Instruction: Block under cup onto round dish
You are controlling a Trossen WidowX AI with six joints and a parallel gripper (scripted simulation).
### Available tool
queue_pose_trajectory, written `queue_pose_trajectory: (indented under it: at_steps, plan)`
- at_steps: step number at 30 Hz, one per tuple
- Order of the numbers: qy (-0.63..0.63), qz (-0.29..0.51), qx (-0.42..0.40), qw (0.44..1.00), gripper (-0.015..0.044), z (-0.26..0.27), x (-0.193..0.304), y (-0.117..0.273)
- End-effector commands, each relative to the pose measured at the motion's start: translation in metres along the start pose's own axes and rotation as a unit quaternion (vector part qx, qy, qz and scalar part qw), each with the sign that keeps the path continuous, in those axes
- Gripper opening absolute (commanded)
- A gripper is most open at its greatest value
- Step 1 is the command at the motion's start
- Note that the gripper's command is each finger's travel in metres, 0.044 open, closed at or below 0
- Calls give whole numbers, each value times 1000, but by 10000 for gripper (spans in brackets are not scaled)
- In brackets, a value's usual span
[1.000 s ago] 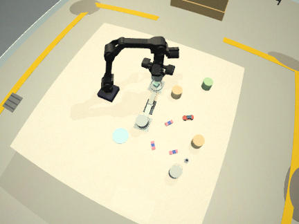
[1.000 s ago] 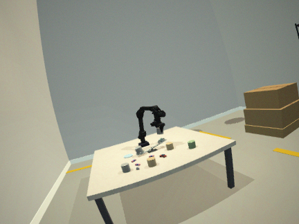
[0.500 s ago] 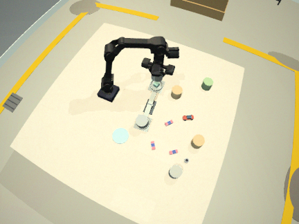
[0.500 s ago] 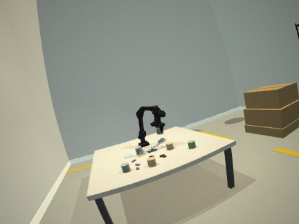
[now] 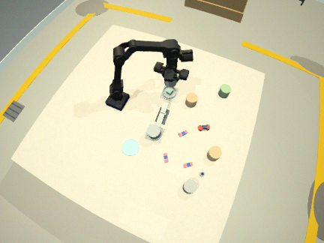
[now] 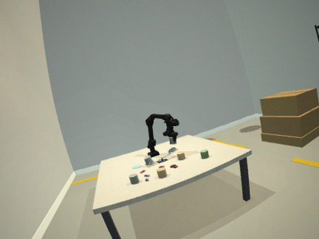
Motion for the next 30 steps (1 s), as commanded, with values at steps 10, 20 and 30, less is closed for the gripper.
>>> queue_pose_trajectory:
  at_steps: [10, 20, 30]
  plan:
    - [4, 5, 1, 1000, 0, -54, 77, -71]
    - [4, 5, 1, 1000, 0, -53, 77, -98]
    - [4, 5, 1, 1000, 0, -54, 77, -114]
Point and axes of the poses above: the point midway between the two fingers, 35 mm back from their tips, its own y axis back along the fingers, its own z axis across the jaws, x = y × z, the point moved 8 cm from there along y, back along the fingers, and after that the axes turned 3 degrees about y, right-handed, at the moved point
